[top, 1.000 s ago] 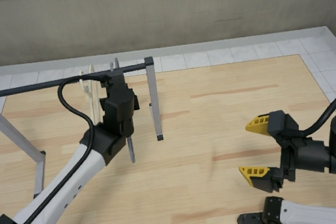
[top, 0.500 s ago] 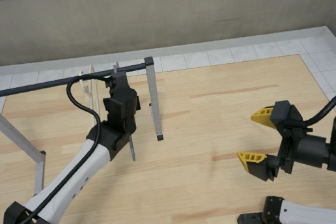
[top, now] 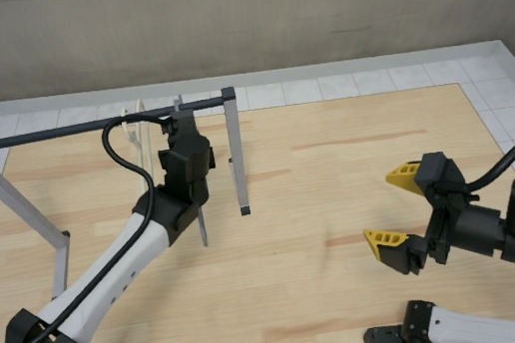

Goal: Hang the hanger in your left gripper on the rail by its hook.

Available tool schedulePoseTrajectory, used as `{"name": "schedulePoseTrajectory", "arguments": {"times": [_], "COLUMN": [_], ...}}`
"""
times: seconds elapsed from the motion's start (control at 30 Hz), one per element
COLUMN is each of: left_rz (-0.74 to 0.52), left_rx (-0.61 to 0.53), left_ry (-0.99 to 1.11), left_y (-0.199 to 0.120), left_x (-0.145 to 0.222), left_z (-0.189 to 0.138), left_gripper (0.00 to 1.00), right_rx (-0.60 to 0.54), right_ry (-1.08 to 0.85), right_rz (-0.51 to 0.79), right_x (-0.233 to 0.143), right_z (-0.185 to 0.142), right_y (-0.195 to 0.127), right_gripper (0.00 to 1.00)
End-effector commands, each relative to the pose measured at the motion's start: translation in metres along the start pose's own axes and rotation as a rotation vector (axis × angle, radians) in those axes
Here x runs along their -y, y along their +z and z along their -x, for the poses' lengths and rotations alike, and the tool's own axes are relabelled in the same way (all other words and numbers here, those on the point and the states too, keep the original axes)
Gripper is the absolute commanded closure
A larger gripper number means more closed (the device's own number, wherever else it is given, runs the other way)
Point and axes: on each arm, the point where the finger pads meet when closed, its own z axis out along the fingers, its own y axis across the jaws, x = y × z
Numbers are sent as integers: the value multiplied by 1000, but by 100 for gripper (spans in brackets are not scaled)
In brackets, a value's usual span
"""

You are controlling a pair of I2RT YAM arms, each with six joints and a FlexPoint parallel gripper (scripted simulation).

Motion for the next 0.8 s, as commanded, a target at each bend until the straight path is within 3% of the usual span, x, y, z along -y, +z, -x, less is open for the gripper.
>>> {"name": "schedulePoseTrajectory", "arguments": {"times": [0.0, 0.13, 0.47, 0.6, 0.77], "left_rz": [2, 2, 8, 9, 3], "left_rx": [15, 15, 3, 4, 20], "left_ry": [-14, -14, -11, -10, -31], "left_y": [-2, -2, -38, -70, -132], "left_x": [-3, -3, -10, -10, -11], "left_z": [8, 8, 2, 1, 11], "left_gripper": [78, 37, 35, 35, 35], "right_rx": [71, 71, 70, 35, -8], "right_ry": [8, 8, 7, 9, 12], "right_rz": [-8, -8, -4, -1, -4], "right_x": [1, 1, 0, 0, 0], "right_z": [17, 17, 17, 9, -2], "right_y": [-6, -6, -6, -5, -5], "right_gripper": [0, 0, 0, 0, 0]}}
